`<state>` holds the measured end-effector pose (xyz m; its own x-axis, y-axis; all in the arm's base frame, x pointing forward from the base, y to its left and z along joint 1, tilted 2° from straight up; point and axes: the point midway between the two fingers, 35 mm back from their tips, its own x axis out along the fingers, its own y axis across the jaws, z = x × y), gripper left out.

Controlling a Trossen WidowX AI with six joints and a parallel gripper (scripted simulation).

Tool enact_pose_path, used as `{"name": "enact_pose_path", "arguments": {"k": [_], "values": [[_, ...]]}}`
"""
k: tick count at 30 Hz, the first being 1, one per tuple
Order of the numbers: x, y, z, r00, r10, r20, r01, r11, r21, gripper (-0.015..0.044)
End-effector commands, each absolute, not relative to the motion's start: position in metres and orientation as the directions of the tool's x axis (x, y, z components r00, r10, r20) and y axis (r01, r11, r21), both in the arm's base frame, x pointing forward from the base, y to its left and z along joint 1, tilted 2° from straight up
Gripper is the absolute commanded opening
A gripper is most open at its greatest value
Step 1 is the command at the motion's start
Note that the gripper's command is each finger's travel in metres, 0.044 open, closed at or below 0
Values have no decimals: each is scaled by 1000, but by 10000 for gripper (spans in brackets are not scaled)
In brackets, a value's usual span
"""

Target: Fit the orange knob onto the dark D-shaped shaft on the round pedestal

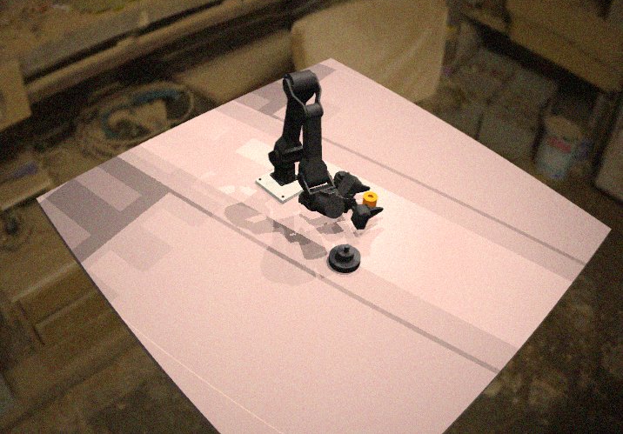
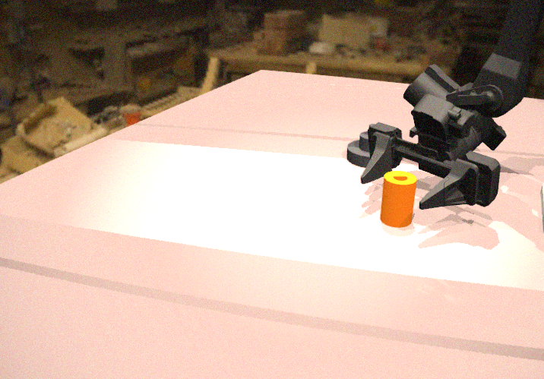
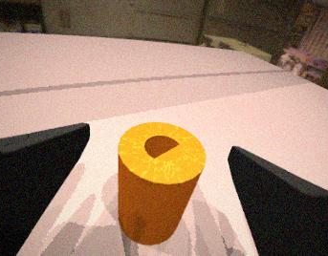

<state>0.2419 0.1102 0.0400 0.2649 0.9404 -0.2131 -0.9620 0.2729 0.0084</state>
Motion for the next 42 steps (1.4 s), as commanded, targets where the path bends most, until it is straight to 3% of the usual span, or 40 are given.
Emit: {"name": "enact_pose_path", "arguments": {"k": [1, 10, 15, 18, 23, 29, 34, 42], "values": [[242, 110, 40, 264, 941, -211, -962, 273, 14, 440], [245, 108, 114, 265, 940, -213, -962, 273, 8, 440], [243, 109, 121, 265, 940, -213, -962, 273, 7, 440], [252, 114, 117, 249, 916, -314, -959, 279, 51, 440], [266, 130, 108, 150, 752, -642, -941, 307, 140, 440], [258, 132, 119, 19, 384, -923, -939, 323, 115, 440], [248, 122, 148, -6, 44, -999, -961, 277, 18, 440], [247, 121, 149, -5, 31, -1000, -962, 273, 13, 440]]}}
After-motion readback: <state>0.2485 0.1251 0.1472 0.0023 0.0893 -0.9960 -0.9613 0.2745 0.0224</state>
